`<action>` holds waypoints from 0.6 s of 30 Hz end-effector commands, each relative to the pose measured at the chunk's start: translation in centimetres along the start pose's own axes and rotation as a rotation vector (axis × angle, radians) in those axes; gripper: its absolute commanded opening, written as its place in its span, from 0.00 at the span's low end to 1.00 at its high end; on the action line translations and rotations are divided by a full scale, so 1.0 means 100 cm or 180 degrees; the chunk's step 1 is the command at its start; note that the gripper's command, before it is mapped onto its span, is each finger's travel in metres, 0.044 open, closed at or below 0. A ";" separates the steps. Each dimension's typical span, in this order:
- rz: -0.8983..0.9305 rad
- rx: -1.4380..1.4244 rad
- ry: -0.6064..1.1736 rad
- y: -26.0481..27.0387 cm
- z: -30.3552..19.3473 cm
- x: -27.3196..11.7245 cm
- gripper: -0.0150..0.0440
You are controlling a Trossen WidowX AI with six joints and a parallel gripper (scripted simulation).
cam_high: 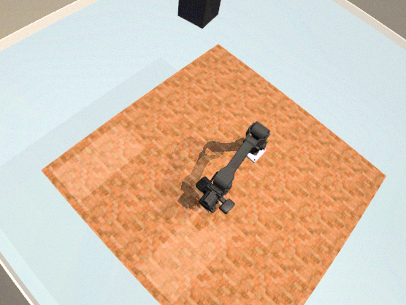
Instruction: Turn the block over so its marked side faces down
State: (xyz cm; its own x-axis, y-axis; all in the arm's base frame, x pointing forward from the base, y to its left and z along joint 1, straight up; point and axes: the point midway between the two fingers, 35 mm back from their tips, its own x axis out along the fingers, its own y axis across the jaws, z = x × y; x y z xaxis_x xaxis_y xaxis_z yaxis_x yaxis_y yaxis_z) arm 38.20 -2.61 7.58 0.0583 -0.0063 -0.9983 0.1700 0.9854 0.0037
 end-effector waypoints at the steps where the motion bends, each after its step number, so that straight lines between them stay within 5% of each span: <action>1: 0.0008 0.0000 0.0042 0.000 -0.003 0.010 1.00; 8: 0.0008 0.0000 0.0042 0.000 -0.004 0.019 1.00; 18: 0.0008 0.0000 0.0042 0.000 -0.004 0.019 0.56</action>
State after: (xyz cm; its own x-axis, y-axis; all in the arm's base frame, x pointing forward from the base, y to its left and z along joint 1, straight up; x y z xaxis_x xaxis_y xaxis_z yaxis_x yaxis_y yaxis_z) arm 38.12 -2.60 5.90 0.0526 -0.0060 -0.9986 0.1715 0.9852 0.0032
